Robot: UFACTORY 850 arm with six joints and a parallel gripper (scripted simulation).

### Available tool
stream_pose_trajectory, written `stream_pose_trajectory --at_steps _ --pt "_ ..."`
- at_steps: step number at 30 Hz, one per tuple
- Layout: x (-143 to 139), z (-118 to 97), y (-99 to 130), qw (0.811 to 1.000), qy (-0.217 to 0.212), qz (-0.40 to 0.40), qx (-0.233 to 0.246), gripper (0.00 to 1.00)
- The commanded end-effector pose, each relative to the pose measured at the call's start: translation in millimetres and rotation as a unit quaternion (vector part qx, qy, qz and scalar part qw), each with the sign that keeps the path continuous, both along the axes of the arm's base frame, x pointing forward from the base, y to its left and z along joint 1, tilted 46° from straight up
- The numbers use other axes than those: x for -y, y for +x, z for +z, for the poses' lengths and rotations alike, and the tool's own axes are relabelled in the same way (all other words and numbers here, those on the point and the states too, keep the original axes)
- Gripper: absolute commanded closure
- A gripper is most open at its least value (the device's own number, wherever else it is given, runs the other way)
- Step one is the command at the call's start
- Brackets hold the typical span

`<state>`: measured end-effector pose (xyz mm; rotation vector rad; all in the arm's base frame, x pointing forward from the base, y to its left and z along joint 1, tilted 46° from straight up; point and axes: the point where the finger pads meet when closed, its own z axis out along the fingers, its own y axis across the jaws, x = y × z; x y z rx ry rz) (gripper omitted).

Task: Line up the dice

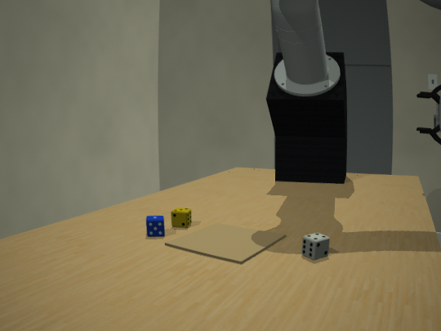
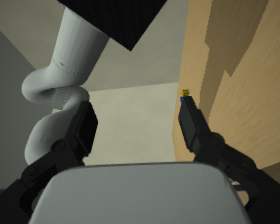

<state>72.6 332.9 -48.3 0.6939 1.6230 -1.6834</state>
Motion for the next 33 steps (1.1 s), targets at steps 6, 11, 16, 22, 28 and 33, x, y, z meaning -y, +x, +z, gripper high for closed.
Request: stream_pose_trajectory --at_steps 6,11,16,22,28,33 --pt "0 0 0 1.0 0.0 0.0 0.0 0.0" --pt "0 0 0 1.0 0.0 0.0 0.0 0.0" --pt "0 0 0 1.0 0.0 0.0 0.0 0.0" --pt "1 1 1 1.0 -0.001 0.002 -0.002 0.0" --pt "11 8 10 1.0 -0.01 0.019 -0.019 0.0" --pt "26 19 23 0.998 -0.025 0.044 -0.047 0.0"
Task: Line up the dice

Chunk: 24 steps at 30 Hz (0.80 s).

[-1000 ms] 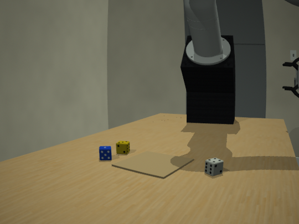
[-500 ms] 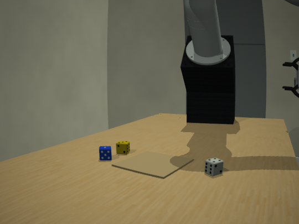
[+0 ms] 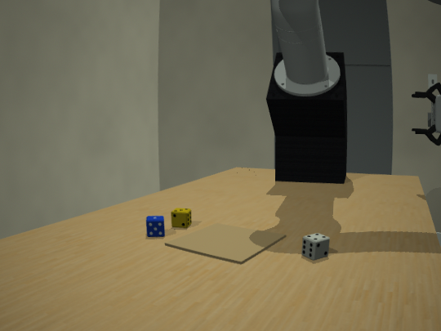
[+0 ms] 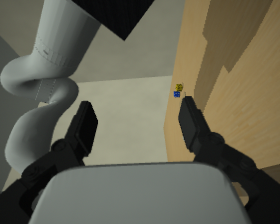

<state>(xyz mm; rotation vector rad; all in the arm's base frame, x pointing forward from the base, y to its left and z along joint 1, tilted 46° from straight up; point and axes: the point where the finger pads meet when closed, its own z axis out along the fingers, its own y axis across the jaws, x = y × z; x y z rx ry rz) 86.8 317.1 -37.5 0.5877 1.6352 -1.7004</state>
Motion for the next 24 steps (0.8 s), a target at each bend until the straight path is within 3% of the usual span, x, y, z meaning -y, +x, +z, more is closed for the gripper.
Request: stream_pose_trajectory --at_steps 1,9,16,19,21,24 --pt "10 8 9 1.0 -0.009 0.018 -0.019 0.0" --pt "56 38 49 0.989 -0.047 0.095 -0.104 0.0" --pt "103 70 90 0.964 -0.085 0.171 -0.184 0.0" --pt "104 71 91 0.964 -0.086 0.172 -0.185 0.0" --pt "127 87 111 0.947 -0.103 0.208 -0.221 0.0" --pt "139 95 122 0.937 -0.113 0.227 -0.24 0.0"
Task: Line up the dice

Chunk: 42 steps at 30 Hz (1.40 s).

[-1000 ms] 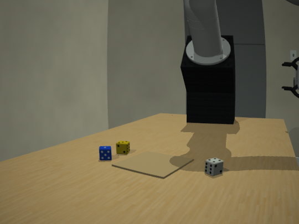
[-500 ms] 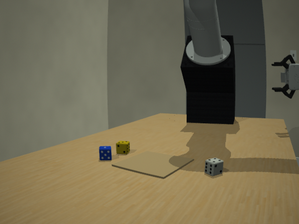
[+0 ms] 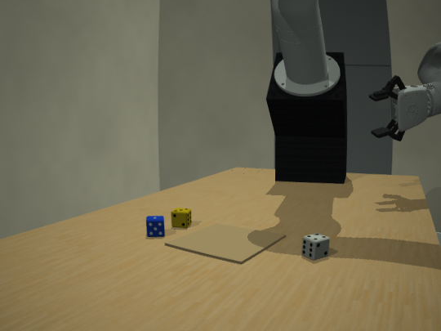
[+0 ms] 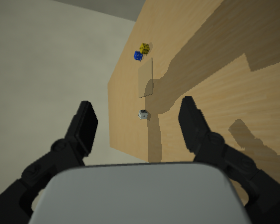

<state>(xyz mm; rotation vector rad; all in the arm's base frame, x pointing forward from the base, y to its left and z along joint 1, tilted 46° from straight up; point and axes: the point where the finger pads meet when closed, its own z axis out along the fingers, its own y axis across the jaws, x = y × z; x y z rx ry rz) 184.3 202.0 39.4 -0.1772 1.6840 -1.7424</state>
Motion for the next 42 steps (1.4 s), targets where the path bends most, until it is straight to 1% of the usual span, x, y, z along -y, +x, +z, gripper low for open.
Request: stream_pose_trajectory --at_steps 1,2,3,4,5,7,8,11,13,15,16,18,19,21,22,23,24,28,29,30,31,33,34,36,37,39,40,42 --pt "34 25 33 0.996 -0.021 0.059 -0.06 0.0" --pt "36 26 34 0.996 -0.023 0.062 -0.064 0.0" --pt "46 33 43 0.993 -0.031 0.079 -0.08 0.0" --pt "48 35 45 0.993 -0.033 0.082 -0.084 0.0" --pt "57 41 53 0.989 -0.04 0.097 -0.101 0.0" --pt "60 42 55 0.988 -0.043 0.102 -0.106 0.0" --pt "71 51 66 0.983 -0.053 0.12 -0.125 0.0" --pt "71 51 66 0.983 -0.053 0.12 -0.125 0.0" --pt "93 65 85 0.971 -0.071 0.156 -0.164 0.0" --pt "93 65 85 0.971 -0.071 0.156 -0.164 0.0" --pt "104 73 94 0.965 -0.08 0.172 -0.182 0.0" --pt "104 73 94 0.965 -0.08 0.172 -0.182 0.0" --pt "114 79 103 0.957 -0.088 0.189 -0.2 0.0" --pt "114 79 103 0.957 -0.088 0.189 -0.2 0.0" --pt "124 86 112 0.95 -0.096 0.204 -0.217 0.0" --pt "124 86 112 0.95 -0.096 0.204 -0.217 0.0" --pt "133 93 120 0.942 -0.104 0.218 -0.232 0.0" --pt "133 93 120 0.942 -0.104 0.218 -0.232 0.0" --pt "142 99 127 0.934 -0.111 0.233 -0.248 0.0" --pt "142 99 127 0.934 -0.111 0.233 -0.248 0.0" --pt "150 104 135 0.926 -0.117 0.245 -0.263 0.0" --pt "150 104 135 0.926 -0.117 0.245 -0.263 0.0" --pt "158 109 143 0.918 -0.124 0.256 -0.276 0.0" --pt "158 109 143 0.918 -0.124 0.256 -0.276 0.0" --pt "165 114 149 0.91 -0.129 0.268 -0.288 0.0" --pt "165 114 149 0.91 -0.129 0.268 -0.288 0.0" --pt "173 119 154 0.903 -0.134 0.28 -0.298 0.0" --pt "173 119 154 0.903 -0.134 0.28 -0.298 0.0"
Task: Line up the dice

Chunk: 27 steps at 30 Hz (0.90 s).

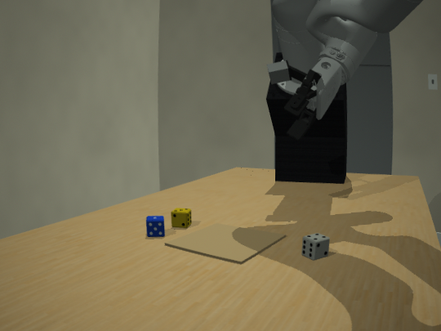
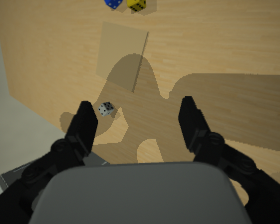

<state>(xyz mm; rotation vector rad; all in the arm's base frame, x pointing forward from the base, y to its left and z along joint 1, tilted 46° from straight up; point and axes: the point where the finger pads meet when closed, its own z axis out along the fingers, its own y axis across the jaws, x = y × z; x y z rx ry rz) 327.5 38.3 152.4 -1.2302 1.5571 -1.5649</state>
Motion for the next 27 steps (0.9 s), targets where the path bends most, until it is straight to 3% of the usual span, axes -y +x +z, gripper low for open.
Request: stream_pose_trajectory --at_steps 1,27 --pt "15 9 17 0.999 -0.009 0.03 -0.037 0.0" --pt "63 42 57 0.986 -0.049 0.109 -0.117 0.0"
